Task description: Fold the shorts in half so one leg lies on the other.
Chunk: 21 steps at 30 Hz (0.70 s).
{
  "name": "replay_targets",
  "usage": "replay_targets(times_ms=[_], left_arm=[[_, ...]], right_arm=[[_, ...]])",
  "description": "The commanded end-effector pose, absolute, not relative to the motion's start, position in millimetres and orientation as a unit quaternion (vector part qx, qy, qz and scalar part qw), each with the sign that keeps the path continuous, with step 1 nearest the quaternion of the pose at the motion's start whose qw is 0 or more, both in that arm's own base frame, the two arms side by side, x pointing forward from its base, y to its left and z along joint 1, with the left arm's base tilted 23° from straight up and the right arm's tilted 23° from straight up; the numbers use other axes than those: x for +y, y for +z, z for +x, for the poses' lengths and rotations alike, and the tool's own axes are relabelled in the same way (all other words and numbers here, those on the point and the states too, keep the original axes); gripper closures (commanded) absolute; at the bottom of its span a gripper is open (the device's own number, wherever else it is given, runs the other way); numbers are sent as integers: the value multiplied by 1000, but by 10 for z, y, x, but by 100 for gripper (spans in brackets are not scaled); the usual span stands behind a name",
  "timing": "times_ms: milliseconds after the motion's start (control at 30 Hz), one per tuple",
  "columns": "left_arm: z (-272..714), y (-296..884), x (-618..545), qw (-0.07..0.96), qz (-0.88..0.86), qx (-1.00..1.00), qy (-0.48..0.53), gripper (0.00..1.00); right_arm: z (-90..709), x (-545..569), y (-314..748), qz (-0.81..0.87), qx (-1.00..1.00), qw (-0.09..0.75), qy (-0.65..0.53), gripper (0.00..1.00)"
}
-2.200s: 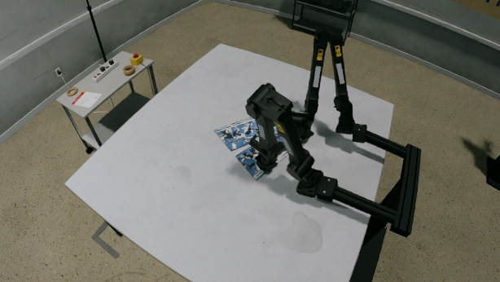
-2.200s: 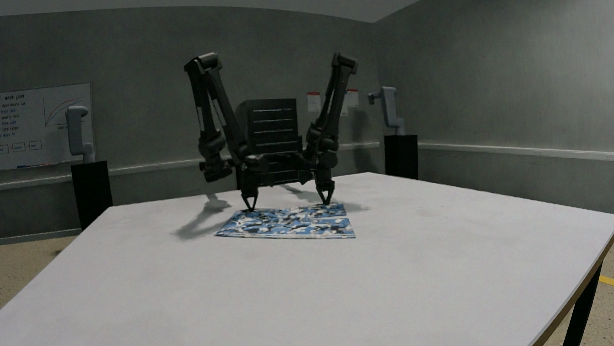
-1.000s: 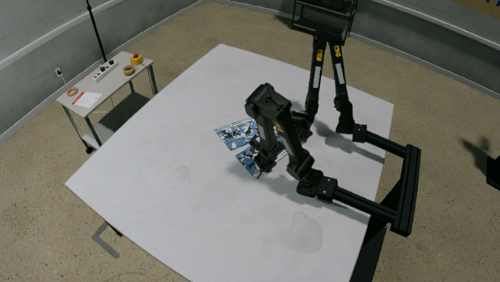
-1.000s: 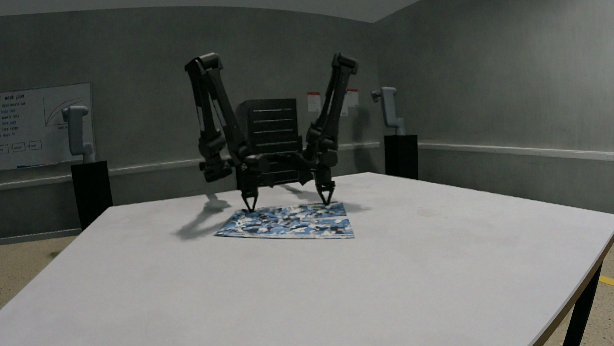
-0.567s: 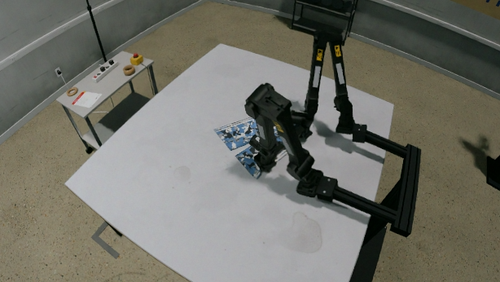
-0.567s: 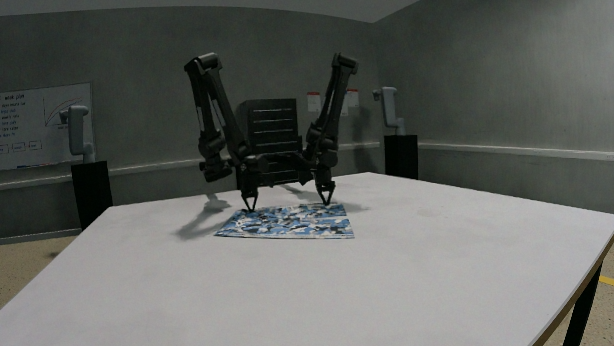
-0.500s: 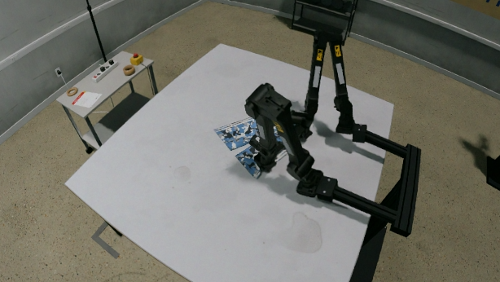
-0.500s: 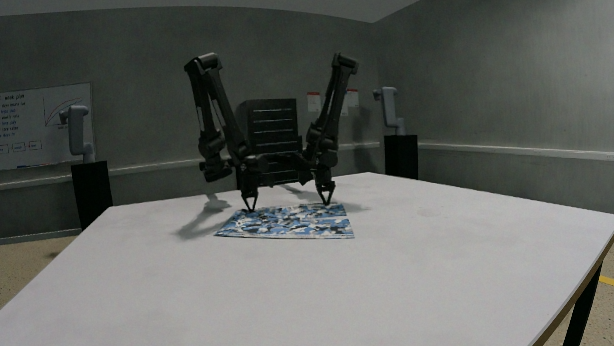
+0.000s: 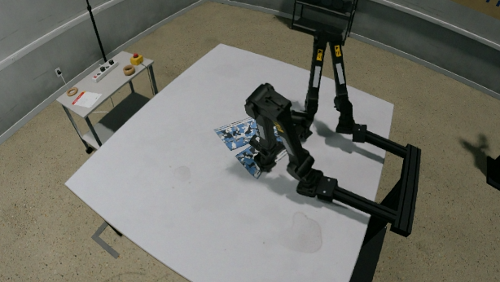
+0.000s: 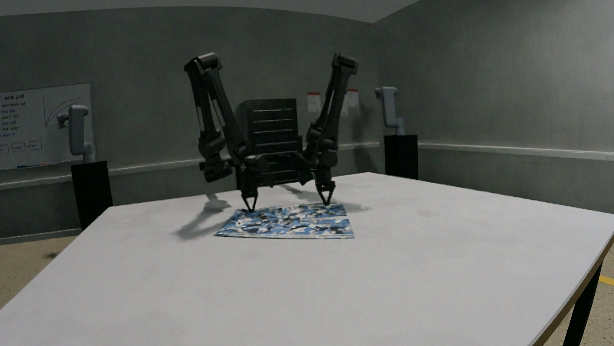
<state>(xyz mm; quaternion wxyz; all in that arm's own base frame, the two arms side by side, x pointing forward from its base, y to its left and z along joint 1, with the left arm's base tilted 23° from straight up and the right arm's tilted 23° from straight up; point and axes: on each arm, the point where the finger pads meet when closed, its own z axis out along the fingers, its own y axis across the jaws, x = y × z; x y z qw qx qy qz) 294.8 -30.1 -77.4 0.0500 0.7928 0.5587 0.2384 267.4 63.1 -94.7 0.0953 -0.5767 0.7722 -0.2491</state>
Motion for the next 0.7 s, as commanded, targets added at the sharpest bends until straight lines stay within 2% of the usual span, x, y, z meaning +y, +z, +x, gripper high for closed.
replay_targets(times_ms=[0, 667], left_arm=[[3177, -796, -243, 48, 778, 578, 242, 100], [3424, -210, -554, 71, 778, 568, 258, 100]], right_arm=[[2771, 571, -1008, -571, 780, 83, -242, 100], [3005, 589, -471, -566, 779, 95, -251, 100]])
